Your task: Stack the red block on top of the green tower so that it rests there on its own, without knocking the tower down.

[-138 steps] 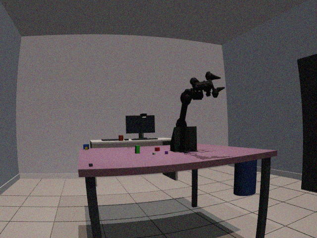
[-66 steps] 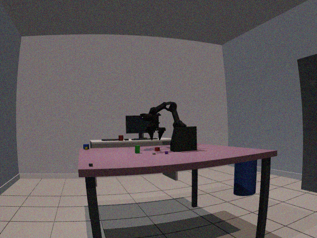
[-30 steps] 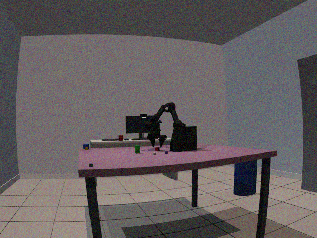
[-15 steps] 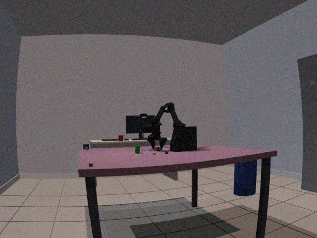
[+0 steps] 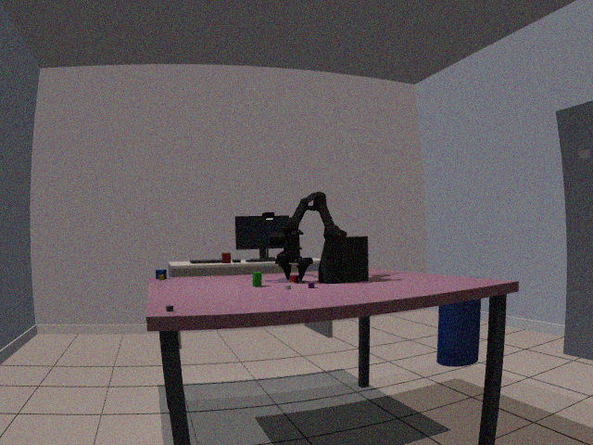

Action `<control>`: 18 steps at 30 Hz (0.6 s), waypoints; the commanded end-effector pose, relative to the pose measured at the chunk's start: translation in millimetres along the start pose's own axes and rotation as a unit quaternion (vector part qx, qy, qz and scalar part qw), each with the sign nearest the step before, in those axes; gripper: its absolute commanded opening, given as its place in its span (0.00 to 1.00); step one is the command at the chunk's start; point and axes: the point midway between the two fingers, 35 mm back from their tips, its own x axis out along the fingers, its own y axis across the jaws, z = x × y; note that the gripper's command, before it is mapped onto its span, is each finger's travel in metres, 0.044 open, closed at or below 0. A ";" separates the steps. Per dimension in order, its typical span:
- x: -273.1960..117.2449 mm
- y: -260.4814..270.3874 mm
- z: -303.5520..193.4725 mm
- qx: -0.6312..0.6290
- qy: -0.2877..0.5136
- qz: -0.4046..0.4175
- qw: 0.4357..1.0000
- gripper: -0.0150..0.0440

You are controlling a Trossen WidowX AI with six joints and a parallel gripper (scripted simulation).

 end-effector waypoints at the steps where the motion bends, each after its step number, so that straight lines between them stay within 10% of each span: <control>1: 0.0 -0.3 -0.2 -0.002 0.001 -0.001 1.000 0.73; 8: 0.0 -0.3 -0.2 -0.002 0.001 -0.001 1.000 0.42; 18: -4.1 -0.2 0.2 -0.002 0.001 -0.001 1.000 0.25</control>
